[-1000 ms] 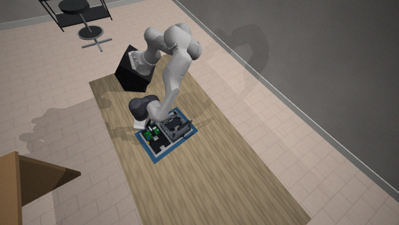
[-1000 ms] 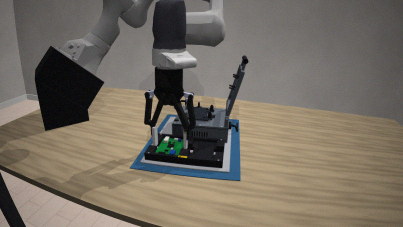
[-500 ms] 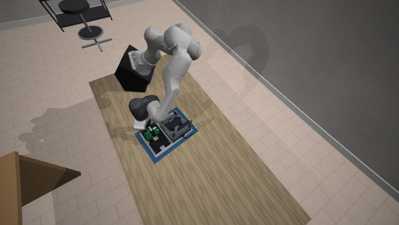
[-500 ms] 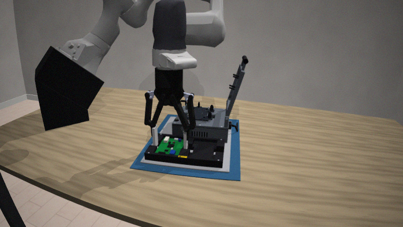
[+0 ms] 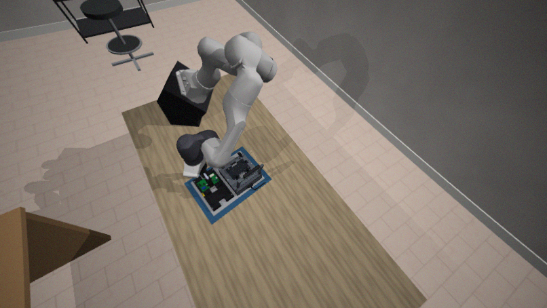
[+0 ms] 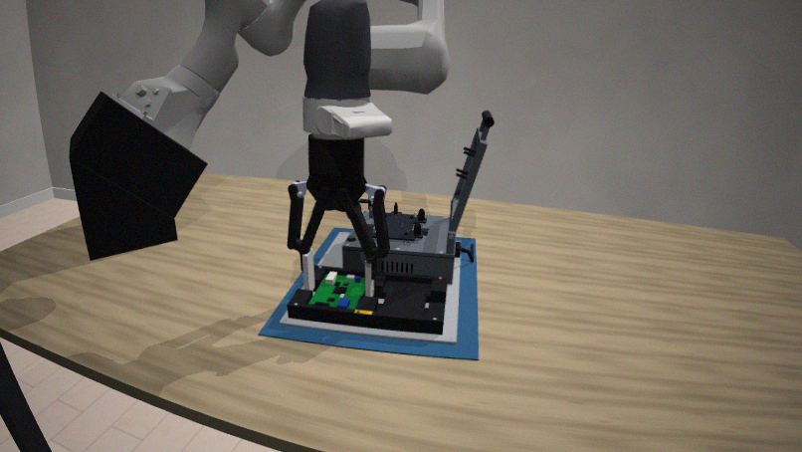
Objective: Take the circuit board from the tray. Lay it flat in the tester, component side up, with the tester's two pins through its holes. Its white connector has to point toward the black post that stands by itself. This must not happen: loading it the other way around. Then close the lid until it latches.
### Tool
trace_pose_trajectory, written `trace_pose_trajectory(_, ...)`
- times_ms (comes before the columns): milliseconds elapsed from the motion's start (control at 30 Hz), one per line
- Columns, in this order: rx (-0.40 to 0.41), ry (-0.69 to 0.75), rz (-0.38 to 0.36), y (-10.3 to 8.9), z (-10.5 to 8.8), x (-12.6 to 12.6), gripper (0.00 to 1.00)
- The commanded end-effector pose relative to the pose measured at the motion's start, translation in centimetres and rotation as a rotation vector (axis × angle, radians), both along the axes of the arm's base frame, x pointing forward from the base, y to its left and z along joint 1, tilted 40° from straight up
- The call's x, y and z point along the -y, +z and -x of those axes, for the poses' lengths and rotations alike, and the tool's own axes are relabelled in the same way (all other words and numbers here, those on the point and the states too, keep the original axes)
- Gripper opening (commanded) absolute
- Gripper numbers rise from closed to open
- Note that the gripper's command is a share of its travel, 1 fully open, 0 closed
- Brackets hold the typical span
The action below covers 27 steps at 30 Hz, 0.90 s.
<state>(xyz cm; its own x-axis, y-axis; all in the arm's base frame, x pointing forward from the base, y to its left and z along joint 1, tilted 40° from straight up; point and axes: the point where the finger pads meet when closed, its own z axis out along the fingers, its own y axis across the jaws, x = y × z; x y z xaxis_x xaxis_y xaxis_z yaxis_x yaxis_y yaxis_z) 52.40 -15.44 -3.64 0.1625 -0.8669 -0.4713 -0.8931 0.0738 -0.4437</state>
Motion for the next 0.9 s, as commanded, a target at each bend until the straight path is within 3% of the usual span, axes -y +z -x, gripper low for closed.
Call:
trace_pose_trajectory(0,0.003,0.003,0.003,-0.03,-0.12,-0.08,0.58)
trace_pose_trajectory(867,0.003,0.003,0.003,-0.03,-0.12,-0.08,0.54)
